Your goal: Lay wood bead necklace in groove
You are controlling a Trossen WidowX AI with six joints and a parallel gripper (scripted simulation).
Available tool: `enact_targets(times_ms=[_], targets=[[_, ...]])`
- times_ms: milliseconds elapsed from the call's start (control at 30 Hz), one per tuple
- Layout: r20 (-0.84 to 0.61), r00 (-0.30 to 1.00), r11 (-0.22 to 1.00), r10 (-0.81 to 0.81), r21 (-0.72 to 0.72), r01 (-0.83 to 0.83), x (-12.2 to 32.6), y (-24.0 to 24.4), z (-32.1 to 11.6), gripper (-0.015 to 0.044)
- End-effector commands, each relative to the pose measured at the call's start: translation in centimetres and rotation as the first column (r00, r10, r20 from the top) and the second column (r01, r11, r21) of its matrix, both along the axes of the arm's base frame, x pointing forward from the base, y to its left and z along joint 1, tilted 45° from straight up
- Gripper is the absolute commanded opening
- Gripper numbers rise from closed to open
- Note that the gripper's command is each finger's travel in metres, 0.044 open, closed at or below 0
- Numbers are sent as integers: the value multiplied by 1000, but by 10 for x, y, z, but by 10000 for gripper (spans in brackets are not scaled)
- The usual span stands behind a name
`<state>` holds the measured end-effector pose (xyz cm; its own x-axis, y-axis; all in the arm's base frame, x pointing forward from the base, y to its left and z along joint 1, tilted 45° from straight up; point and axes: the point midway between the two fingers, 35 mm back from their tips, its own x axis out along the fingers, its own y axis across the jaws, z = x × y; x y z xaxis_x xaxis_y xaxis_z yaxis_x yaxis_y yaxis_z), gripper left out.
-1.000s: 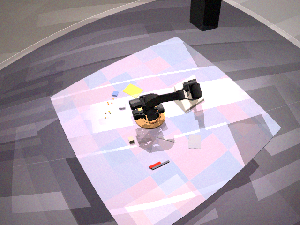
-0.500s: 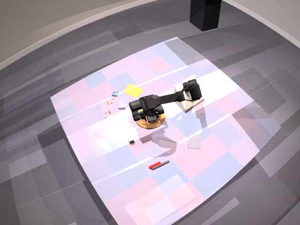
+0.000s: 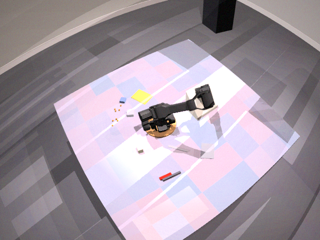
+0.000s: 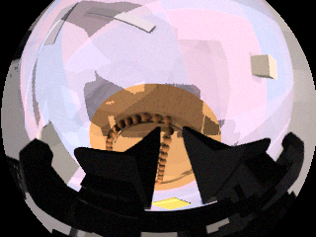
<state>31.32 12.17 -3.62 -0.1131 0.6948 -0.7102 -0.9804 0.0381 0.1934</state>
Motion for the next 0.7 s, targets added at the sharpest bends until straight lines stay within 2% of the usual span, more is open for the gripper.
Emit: enact_targets(times_ms=[0, 167, 667], targets=[[-11, 1000, 1000, -1, 3, 1, -2, 1, -2, 120], [-1, 1000, 1000, 0, 0, 0, 0, 0, 0, 0], [-1, 1000, 1000, 0, 0, 0, 0, 0, 0, 0]])
